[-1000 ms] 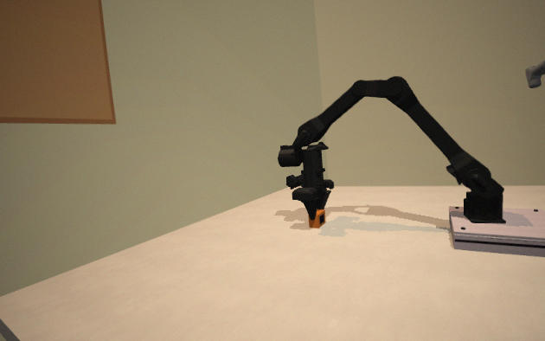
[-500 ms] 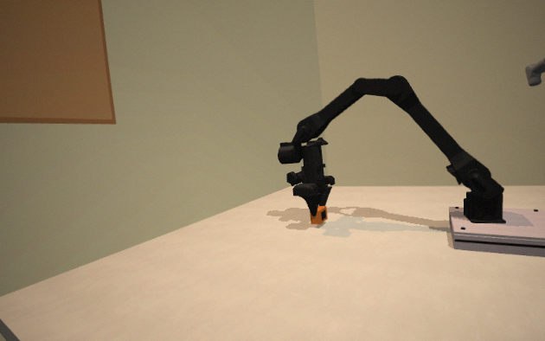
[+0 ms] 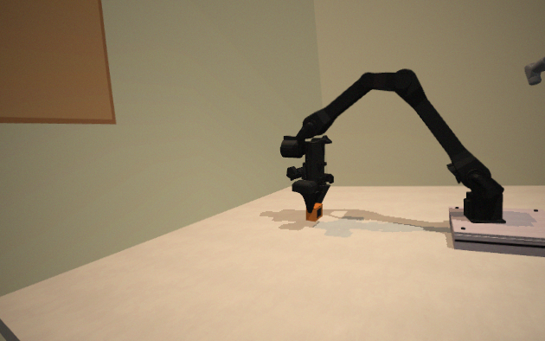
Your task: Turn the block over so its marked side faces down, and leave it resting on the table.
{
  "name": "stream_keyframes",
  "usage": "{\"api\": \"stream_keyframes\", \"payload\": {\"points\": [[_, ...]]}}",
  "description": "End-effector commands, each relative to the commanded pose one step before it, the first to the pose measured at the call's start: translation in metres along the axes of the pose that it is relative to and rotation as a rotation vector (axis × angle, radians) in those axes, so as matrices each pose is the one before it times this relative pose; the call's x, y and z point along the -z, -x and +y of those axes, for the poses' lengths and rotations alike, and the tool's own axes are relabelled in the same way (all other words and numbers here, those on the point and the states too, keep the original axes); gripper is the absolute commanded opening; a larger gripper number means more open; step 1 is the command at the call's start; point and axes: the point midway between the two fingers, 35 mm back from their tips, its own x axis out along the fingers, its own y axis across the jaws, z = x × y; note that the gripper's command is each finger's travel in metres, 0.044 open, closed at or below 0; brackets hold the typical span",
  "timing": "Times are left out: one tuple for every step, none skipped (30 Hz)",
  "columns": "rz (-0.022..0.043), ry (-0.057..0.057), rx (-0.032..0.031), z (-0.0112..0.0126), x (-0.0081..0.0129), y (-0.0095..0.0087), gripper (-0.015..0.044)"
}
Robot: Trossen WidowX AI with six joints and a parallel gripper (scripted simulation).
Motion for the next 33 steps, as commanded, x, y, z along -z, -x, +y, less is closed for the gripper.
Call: {"api": "stream_keyframes", "payload": {"points": [[-0.05343,0.0000,-0.00069,0.00024,0.00074,-0.00158,0.0000],[-0.01351,0.0000,0.00006,0.00000,-0.00010,-0.00055,0.0000],[-0.01350,0.0000,0.00006,0.00000,-0.00007,-0.00052,0.0000],[-0.01350,0.0000,0.00005,0.00000,-0.00003,-0.00048,0.0000],[-0.01350,0.0000,0.00004,0.00000,0.00001,-0.00045,0.0000],[-0.01350,0.0000,0.00004,0.00000,0.00004,-0.00042,0.0000],[-0.01349,0.0000,0.00003,0.00000,0.00007,-0.00038,0.0000],[-0.01349,0.0000,0.00002,0.00000,0.00011,-0.00035,0.0000],[-0.01348,0.0000,0.00001,0.00000,0.00014,-0.00031,0.0000],[-0.01348,0.0000,0.00001,0.00000,0.00017,-0.00027,0.0000],[-0.01348,0.0000,0.00000,0.00000,0.00020,-0.00023,0.0000],[-0.01348,0.0000,-0.00001,0.00000,0.00024,-0.00019,0.0000],[-0.01348,0.0000,-0.00001,0.00000,0.00027,-0.00015,0.0000],[-0.01347,0.0000,-0.00002,0.00000,0.00029,-0.00011,0.0000],[-0.01347,0.0000,-0.00003,0.00000,0.00032,-0.00007,0.0000],[-0.01347,0.0000,-0.00003,0.00000,0.00035,-0.00003,0.0000],[-0.01346,0.0000,-0.00004,0.00000,0.00038,0.00002,0.0000],[-0.01346,0.0000,-0.00005,0.00000,0.00040,0.00006,0.0000],[-0.01345,0.0000,-0.00005,0.00000,0.00043,0.00011,0.0000],[-0.01346,0.0000,-0.00006,0.00000,0.00045,0.00015,0.0000],[-0.01345,-0.0001,-0.00007,0.00000,0.00048,0.00020,0.0000],[-0.01345,-0.0001,-0.00007,0.00000,0.00050,0.00025,0.0000],[-0.01345,-0.0001,-0.00008,0.00000,0.00052,0.00029,0.0000],[-0.01344,-0.0001,-0.00009,0.00001,0.00054,0.00034,0.0000],[-0.01344,-0.0001,-0.00009,0.00001,0.00056,0.00039,0.0000],[-0.01344,-0.0001,-0.00010,0.00001,0.00058,0.00044,0.0000],[-0.01344,-0.0001,-0.00011,0.00001,0.00060,0.00049,0.0000],[-0.01343,-0.0001,-0.00011,0.00001,0.00062,0.00054,0.0000],[-0.01342,-0.0001,-0.00012,0.00001,0.00063,0.00059,0.0000],[-0.01104,-0.0001,-0.00010,0.00001,0.00053,0.00052,0.0000],[-0.00663,0.0000,-0.00006,0.00000,0.00032,0.00033,0.0000],[-0.00221,0.0000,-0.00002,0.00000,0.00011,0.00011,0.0000],[0.00000,0.0000,0.00000,0.00000,0.00000,0.00000,0.0000]]}}
